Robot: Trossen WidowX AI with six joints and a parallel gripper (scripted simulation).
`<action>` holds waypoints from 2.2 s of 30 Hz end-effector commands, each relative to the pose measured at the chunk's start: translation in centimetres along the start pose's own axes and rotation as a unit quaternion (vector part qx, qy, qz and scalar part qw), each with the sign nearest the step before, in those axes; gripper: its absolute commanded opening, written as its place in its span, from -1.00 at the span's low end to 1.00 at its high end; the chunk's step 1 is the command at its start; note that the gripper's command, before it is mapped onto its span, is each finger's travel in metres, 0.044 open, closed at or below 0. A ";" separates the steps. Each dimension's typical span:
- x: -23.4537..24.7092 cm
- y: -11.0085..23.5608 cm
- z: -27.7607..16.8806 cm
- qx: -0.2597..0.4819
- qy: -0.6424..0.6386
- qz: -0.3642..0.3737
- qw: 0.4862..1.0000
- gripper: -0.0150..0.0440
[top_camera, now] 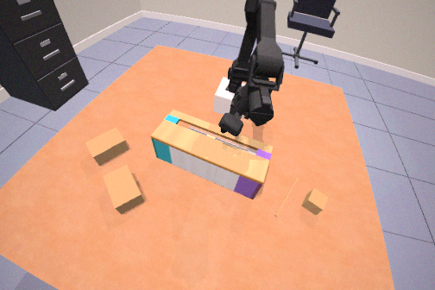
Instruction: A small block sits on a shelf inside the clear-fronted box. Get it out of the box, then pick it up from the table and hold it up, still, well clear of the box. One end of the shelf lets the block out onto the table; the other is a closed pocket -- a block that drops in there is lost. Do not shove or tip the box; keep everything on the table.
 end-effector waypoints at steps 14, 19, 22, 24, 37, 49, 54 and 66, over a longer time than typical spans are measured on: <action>0.4 -1.6 0.1 -0.002 -0.013 0.012 1.000 0.86; 0.4 -2.4 0.4 -0.002 -0.013 0.012 1.000 0.86; 0.5 -2.8 0.6 -0.002 -0.013 0.012 1.000 0.86; 0.5 -3.2 0.7 -0.002 -0.013 0.012 1.000 0.86; 0.8 -5.2 1.4 -0.002 -0.013 0.012 1.000 0.86; 1.2 -7.0 2.1 -0.002 -0.013 0.012 1.000 0.86; 1.0 -6.7 2.0 -0.001 -0.011 0.010 1.000 0.86; 0.6 -7.8 -0.7 0.001 -0.011 0.010 1.000 0.86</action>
Point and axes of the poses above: the point midway between the two fingers, 35 mm back from their tips, its own y axis back along the fingers, its own x axis across the jaws, z = x × y, the point moved 8 cm from there along y, back along the fingers, and after that the axes turned 10 degrees about -y, right-handed, at the moved point
